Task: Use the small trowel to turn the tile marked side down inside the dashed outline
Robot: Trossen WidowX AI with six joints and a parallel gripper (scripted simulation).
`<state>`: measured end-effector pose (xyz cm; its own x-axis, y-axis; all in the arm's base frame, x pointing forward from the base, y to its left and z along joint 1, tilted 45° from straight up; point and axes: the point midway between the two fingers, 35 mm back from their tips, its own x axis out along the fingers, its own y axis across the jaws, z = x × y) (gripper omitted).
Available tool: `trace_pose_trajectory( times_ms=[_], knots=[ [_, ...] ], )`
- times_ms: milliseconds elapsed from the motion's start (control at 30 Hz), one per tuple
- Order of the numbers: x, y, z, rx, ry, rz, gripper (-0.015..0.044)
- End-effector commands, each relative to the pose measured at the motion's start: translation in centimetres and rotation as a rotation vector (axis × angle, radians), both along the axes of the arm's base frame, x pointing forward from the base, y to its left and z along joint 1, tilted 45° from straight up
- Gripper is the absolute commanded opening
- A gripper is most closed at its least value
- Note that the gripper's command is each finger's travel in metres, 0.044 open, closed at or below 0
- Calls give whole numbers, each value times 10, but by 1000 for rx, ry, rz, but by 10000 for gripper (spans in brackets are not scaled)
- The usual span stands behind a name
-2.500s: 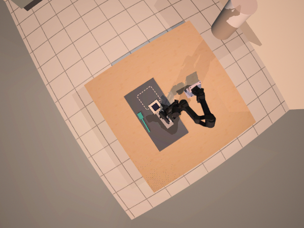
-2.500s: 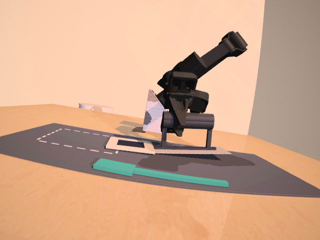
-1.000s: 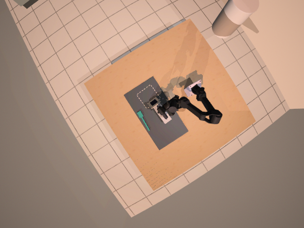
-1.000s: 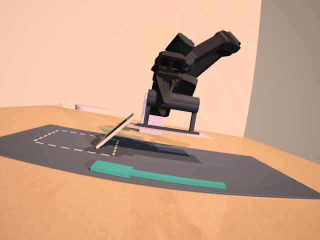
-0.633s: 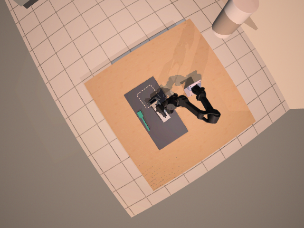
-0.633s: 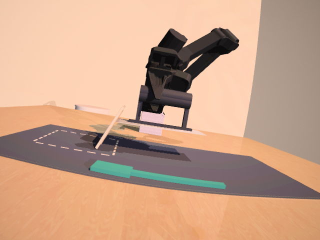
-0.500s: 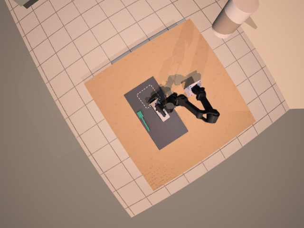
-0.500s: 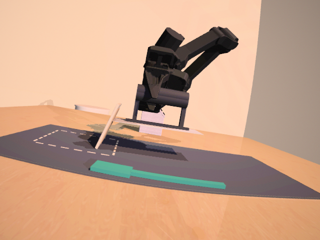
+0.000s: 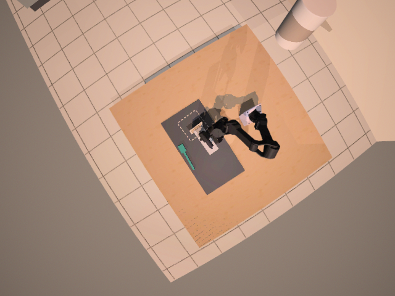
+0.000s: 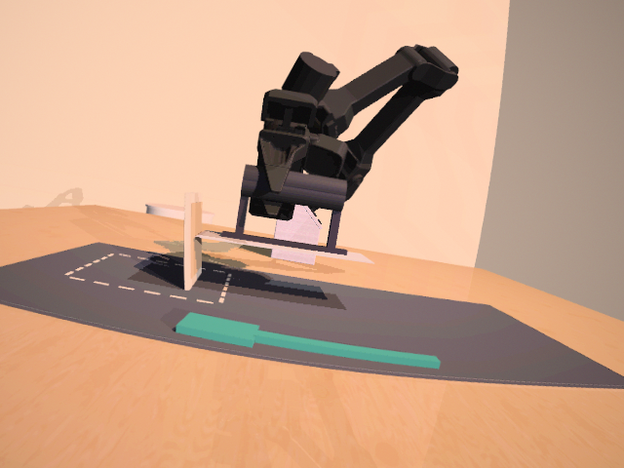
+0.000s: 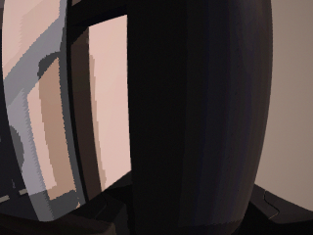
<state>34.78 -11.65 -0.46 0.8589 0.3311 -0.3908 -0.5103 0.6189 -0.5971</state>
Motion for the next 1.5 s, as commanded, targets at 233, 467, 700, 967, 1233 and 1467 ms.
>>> trace_pose_trajectory(
  times_ms=[233,467,700,967,1233,1467],
  knots=[
    [3,0,20,-14,-18,0,0],
    [1,11,47,-13,-18,0,0],
    [-2,19,64,-12,-18,0,0],
    [-2,19,64,-12,-18,0,0],
    [-2,19,64,-12,-18,0,0],
    [-2,19,64,-12,-18,0,0]
  ],
)
